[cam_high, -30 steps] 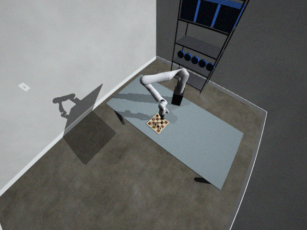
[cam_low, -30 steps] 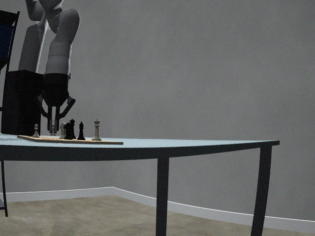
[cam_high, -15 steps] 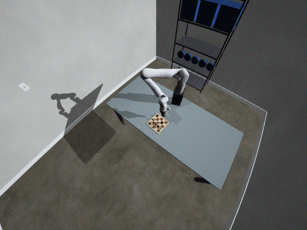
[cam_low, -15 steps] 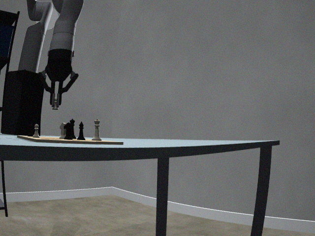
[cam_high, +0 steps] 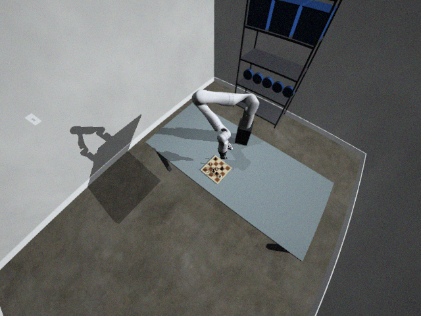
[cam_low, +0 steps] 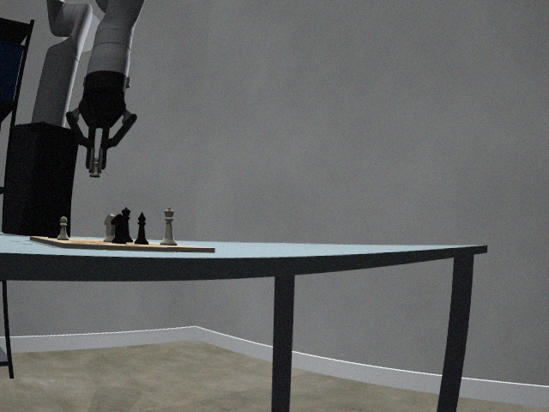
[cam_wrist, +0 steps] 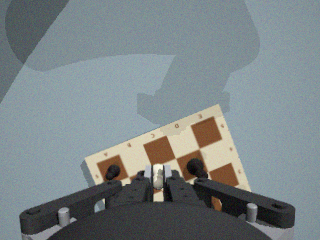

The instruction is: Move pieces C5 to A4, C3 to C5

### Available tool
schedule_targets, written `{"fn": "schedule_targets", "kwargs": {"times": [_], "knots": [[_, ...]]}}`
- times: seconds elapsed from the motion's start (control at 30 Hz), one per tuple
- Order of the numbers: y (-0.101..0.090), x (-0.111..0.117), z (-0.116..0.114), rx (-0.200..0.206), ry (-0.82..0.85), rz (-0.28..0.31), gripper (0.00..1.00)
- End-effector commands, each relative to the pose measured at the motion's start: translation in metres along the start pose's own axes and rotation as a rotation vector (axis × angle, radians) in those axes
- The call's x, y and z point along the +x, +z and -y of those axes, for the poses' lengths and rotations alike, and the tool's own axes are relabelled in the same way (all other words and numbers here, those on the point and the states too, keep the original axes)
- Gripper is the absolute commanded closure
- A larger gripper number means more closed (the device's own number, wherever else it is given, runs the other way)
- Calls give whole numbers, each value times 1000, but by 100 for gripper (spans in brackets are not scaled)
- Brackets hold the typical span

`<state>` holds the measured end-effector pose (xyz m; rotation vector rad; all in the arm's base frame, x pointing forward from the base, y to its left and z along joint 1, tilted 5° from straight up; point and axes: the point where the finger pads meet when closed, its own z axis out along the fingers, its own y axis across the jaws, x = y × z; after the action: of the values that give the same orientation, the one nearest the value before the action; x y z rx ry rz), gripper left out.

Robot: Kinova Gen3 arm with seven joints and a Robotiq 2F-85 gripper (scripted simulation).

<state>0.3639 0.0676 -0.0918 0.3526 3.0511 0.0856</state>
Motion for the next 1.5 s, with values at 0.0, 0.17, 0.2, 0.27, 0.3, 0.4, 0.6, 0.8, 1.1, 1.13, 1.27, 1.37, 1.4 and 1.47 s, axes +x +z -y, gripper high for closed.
{"fn": "schedule_targets", "kwargs": {"times": [0.0, 0.17, 0.2, 0.27, 0.3, 0.4, 0.6, 0.8, 1.1, 1.13, 1.27, 1.37, 1.4, 1.47], "knots": [[-1, -2, 1, 0, -5, 2, 100], [0, -22, 17, -6, -140, -2, 100], [0, -29, 24, -5, -182, -1, 100], [0, -43, 37, -3, -264, 3, 100], [0, -43, 37, -3, -264, 3, 100], [-1, -54, 49, 2, -326, 7, 100], [-2, -61, 57, 6, -363, 10, 100], [-2, -61, 57, 6, -363, 10, 100], [2, -61, 57, 2, -364, 5, 100], [3, -61, 57, 0, -364, 2, 100], [14, -61, 57, 0, -364, 2, 100], [27, -61, 56, 0, -364, 2, 100], [31, -61, 56, 0, -364, 2, 100], [31, -61, 56, 0, -364, 2, 100]]}}
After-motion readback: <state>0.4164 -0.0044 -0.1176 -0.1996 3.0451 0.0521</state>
